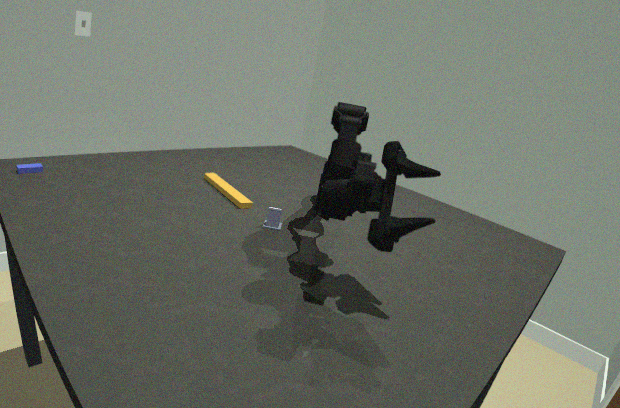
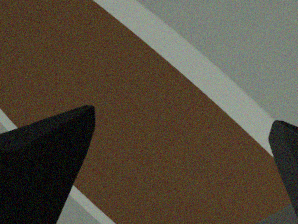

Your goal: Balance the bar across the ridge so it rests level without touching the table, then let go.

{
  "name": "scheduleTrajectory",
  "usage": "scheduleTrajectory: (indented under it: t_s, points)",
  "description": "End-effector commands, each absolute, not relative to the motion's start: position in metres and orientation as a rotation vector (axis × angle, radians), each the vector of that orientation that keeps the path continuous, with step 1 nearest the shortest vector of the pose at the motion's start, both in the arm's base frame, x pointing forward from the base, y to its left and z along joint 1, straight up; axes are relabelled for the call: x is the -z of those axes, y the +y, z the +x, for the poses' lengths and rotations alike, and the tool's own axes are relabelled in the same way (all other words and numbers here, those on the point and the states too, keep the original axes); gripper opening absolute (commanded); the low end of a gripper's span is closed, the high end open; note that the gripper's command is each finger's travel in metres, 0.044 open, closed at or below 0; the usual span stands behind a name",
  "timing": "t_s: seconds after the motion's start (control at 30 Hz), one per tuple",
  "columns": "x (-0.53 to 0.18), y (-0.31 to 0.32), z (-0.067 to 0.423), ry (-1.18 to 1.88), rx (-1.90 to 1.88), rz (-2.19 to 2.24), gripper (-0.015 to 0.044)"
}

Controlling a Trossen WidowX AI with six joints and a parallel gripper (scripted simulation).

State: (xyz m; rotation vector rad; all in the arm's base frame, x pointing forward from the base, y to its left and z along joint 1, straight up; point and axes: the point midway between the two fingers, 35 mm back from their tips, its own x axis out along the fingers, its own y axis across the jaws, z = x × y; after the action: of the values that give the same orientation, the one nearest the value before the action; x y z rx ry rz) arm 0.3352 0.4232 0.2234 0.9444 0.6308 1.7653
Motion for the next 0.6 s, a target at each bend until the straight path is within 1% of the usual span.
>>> scheduleTrajectory:
  t_s: [0.0,0.07,0.1,0.57]
  points:
    - [-0.223,0.423,0.336,0.629,-1.763,0.944,0.0374]
    - [-0.224,0.420,0.342,0.612,-1.744,0.940,0.0321]
    - [-0.224,0.418,0.347,0.598,-1.728,0.936,0.0315]
    - [-0.226,0.359,0.437,0.372,-1.414,0.790,0.0315]
